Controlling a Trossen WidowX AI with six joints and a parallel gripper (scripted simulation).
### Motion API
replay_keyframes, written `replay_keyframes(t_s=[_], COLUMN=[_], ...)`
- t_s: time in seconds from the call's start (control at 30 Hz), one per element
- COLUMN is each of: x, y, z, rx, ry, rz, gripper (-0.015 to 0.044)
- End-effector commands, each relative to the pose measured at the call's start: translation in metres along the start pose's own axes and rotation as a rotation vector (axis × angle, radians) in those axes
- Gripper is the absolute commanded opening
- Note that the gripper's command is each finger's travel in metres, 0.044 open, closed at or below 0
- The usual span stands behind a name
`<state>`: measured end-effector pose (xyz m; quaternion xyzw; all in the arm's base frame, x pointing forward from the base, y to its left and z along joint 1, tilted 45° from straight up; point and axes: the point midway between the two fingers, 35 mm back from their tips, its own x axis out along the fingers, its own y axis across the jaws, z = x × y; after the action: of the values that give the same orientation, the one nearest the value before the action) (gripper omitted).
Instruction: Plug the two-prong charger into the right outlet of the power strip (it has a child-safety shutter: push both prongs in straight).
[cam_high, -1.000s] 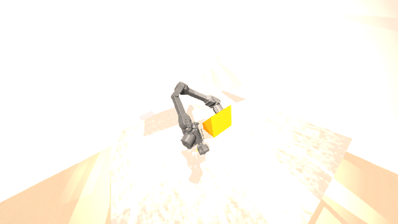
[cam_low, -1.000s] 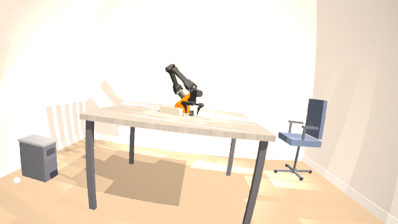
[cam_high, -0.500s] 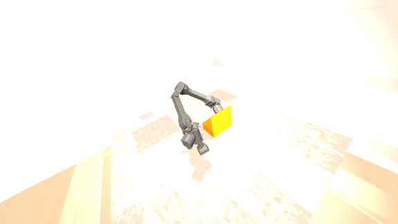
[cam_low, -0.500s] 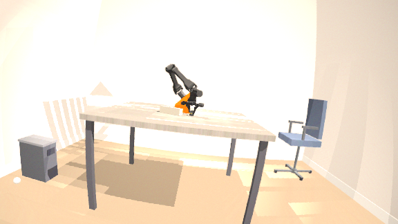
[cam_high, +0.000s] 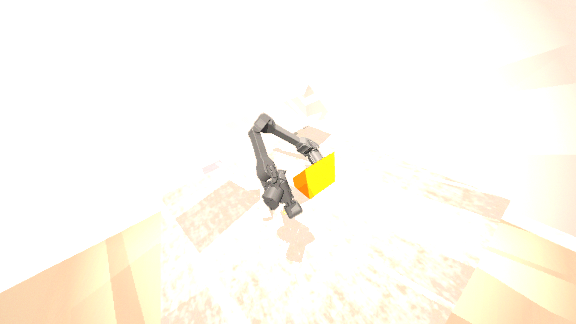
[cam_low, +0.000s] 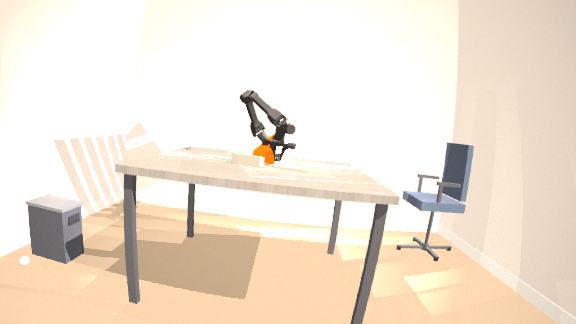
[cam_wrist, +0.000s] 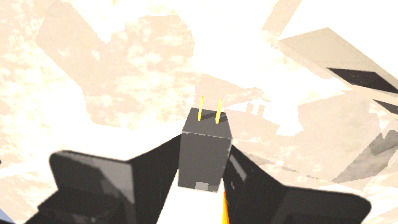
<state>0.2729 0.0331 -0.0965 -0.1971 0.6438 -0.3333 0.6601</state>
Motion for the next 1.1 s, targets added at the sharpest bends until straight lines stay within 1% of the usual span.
replay_keyframes(t_s=[0.0,0.23,1.07], x=[-0.017,-0.019,-0.004], y=[0.001,-0.005,-0.057], z=[-0.002,-0.003,-0.005], rx=[0.006,0.014,0.112], ry=[-0.002,-0.001,0.001], rz=[0.007,0.009,0.031], gripper=[0.0000,0.0000,0.0000])
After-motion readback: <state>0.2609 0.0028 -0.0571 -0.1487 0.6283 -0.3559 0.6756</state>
